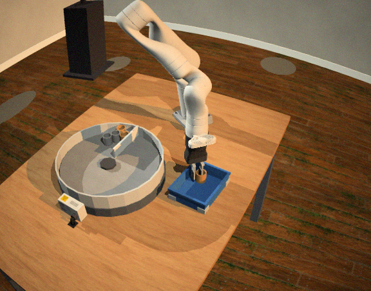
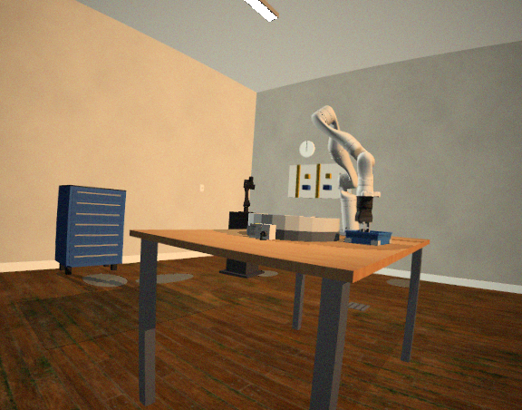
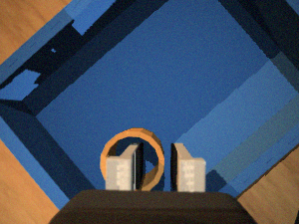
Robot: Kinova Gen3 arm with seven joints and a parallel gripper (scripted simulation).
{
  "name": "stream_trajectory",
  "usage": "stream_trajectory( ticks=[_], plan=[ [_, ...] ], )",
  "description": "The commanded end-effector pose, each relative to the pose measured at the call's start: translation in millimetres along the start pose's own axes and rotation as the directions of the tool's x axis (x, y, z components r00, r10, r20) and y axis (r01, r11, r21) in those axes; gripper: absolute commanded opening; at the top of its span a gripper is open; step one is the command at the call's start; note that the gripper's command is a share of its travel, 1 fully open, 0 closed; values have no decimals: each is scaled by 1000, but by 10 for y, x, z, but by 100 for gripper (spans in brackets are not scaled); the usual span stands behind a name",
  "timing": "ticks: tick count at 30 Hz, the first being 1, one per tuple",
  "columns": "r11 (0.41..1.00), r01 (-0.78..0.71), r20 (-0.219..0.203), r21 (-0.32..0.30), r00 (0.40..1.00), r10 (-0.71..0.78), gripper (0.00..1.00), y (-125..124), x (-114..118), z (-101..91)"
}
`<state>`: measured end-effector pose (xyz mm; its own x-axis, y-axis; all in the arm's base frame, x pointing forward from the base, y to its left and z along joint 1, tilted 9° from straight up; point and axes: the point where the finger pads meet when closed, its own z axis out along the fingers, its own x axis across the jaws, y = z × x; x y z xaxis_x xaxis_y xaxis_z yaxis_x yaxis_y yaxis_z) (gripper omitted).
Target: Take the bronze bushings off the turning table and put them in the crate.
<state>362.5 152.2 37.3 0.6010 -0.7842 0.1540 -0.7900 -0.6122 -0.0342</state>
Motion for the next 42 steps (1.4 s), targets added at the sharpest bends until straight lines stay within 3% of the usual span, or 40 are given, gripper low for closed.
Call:
stream_trajectory(
  ticks=[1, 42],
  plan=[
    [1000, 0, -1, 1, 1000, 0, 47, -5, 1, -5],
    [1000, 0, 0, 1, 1000, 0, 47, -7, -8, -129]
  ],
)
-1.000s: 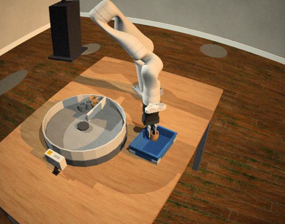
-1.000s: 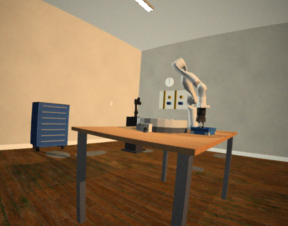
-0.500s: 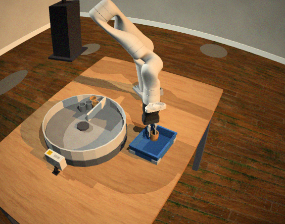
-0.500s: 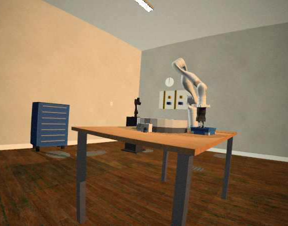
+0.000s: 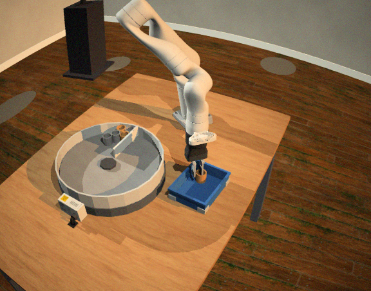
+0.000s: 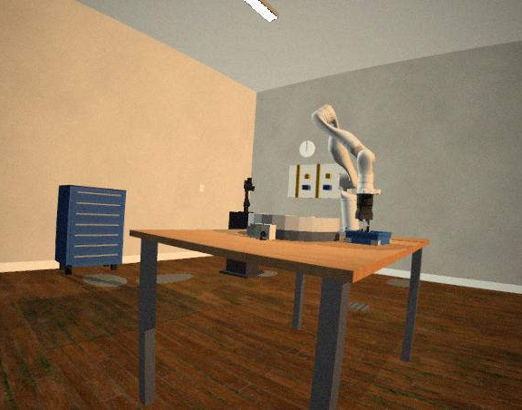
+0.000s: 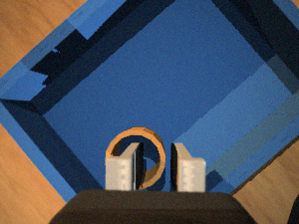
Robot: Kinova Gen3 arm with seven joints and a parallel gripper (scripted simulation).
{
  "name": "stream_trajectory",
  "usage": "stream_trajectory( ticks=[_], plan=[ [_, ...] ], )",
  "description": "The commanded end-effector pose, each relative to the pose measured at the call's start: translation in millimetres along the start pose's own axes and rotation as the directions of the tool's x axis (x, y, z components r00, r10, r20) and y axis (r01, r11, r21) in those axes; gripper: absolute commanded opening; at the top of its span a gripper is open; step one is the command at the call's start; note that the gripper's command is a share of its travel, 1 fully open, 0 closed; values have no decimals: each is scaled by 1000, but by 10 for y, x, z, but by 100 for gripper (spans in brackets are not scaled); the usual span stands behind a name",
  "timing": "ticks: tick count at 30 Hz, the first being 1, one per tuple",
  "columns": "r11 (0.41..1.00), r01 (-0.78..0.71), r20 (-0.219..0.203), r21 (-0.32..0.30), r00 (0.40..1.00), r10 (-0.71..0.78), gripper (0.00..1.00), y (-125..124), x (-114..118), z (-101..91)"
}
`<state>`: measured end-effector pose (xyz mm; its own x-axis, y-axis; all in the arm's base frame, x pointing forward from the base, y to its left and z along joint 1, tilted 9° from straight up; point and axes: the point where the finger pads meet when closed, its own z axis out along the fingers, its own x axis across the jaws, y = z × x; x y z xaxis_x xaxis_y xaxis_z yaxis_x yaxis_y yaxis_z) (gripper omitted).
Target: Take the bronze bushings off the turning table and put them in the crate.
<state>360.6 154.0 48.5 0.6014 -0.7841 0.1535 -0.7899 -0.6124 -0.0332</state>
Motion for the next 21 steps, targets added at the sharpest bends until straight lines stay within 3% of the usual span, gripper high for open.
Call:
stream_trajectory(
  ticks=[1, 21],
  plan=[
    [1000, 0, -1, 2, 1000, 0, 47, -7, 0, -26],
    [1000, 0, -1, 2, 1000, 0, 47, -9, -5, -116]
  ],
)
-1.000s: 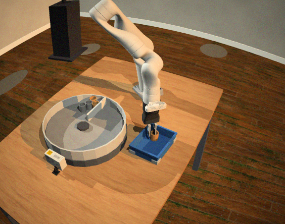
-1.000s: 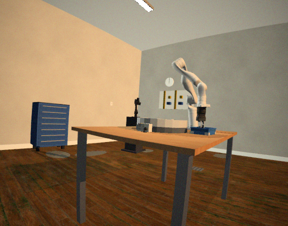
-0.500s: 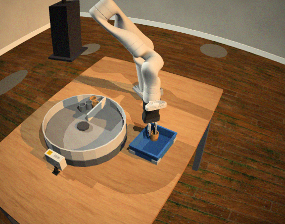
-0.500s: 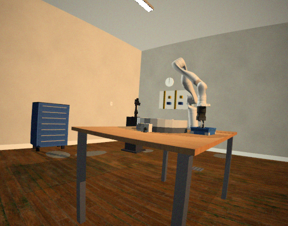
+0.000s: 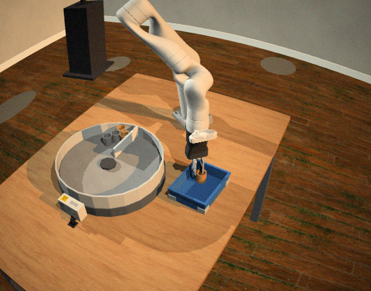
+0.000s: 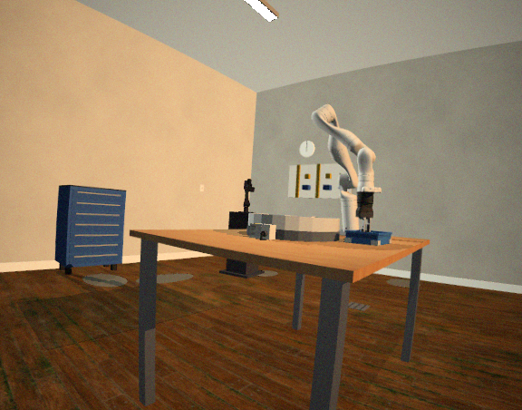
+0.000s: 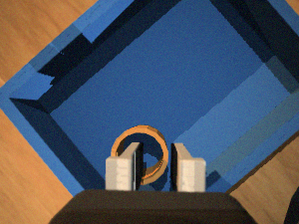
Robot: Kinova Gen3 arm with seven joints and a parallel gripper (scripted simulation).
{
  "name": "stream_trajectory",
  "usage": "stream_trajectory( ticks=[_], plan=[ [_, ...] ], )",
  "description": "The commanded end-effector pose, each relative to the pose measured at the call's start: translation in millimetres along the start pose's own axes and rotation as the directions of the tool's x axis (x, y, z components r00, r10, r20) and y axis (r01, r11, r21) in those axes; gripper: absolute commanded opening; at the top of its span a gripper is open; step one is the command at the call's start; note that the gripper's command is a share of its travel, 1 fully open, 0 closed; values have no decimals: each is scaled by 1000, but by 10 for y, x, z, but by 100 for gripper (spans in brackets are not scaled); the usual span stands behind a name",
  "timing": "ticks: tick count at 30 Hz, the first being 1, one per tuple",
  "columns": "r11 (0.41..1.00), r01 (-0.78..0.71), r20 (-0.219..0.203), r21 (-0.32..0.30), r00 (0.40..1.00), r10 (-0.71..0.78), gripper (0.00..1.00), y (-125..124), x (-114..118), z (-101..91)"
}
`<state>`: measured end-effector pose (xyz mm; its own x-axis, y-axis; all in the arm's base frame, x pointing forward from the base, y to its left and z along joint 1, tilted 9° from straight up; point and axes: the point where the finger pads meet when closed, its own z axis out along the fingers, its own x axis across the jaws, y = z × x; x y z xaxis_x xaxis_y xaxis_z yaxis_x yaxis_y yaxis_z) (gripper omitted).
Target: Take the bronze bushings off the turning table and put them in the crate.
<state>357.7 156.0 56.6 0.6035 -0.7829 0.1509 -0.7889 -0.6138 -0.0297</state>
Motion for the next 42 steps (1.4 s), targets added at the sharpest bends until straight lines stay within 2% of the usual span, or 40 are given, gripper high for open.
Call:
stream_trajectory(
  ticks=[1, 29, 34, 42],
  plan=[
    [1000, -2, -3, 5, 1000, 2, 47, -16, 14, -30],
    [1000, -2, -3, 5, 1000, 2, 47, -16, 10, -86],
    [1000, -2, -3, 5, 1000, 2, 47, -13, 8, -663],
    [1000, -2, -3, 5, 1000, 2, 47, -13, 8, -663]
  ],
)
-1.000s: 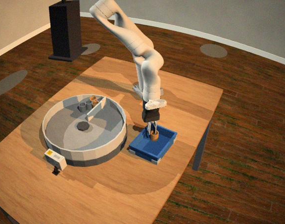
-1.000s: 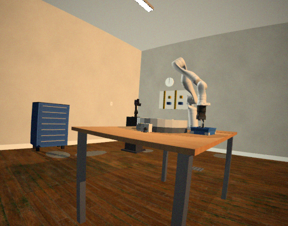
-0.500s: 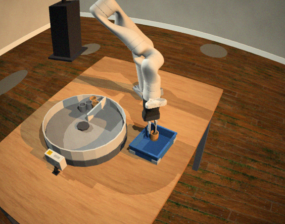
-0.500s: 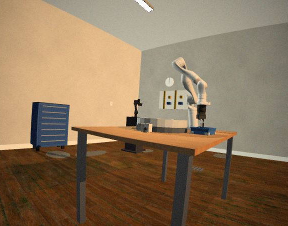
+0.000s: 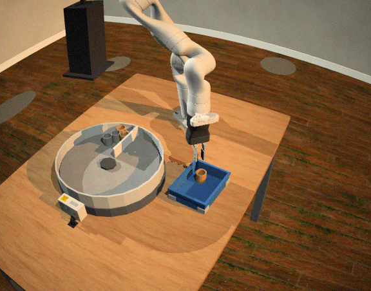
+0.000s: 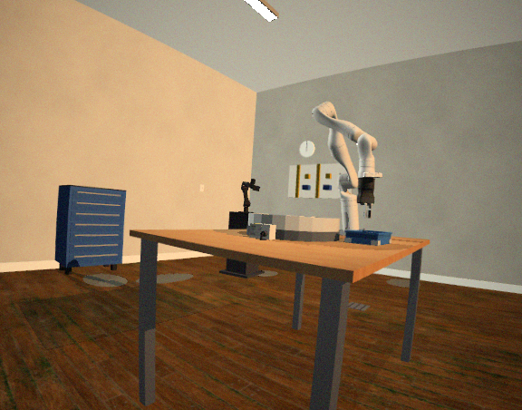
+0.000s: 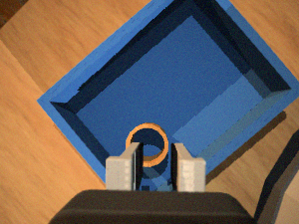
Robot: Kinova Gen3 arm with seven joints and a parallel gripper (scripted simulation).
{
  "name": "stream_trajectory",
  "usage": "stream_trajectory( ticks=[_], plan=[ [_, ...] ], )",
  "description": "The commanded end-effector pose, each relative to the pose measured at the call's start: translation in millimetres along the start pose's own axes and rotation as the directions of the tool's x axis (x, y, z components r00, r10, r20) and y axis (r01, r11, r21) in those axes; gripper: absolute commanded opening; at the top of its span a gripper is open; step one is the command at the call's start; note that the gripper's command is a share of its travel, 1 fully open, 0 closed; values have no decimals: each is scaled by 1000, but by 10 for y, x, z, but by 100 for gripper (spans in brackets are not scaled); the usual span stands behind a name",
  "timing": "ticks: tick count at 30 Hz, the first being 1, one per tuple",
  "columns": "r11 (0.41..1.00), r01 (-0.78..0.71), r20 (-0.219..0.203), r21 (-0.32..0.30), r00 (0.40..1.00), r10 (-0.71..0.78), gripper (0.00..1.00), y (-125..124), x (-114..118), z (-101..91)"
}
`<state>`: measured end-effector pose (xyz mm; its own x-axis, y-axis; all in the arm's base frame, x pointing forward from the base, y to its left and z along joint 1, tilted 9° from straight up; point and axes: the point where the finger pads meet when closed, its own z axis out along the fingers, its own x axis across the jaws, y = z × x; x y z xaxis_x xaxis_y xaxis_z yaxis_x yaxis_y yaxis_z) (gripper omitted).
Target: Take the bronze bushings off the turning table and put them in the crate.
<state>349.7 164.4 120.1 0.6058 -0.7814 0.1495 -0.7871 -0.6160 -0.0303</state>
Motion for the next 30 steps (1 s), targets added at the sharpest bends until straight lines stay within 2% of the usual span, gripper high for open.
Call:
stream_trajectory(
  ticks=[1, 4, 9, 30],
  plan=[
    [1000, -5, -5, 4, 1000, 5, 47, -6, 26, -18],
    [1000, -5, -5, 4, 1000, 5, 47, -6, 26, -18],
    [1000, -4, -4, 4, 1000, 4, 47, -4, 16, -591],
    [1000, -2, -3, 3, 1000, 2, 47, -4, 9, -588]
  ],
)
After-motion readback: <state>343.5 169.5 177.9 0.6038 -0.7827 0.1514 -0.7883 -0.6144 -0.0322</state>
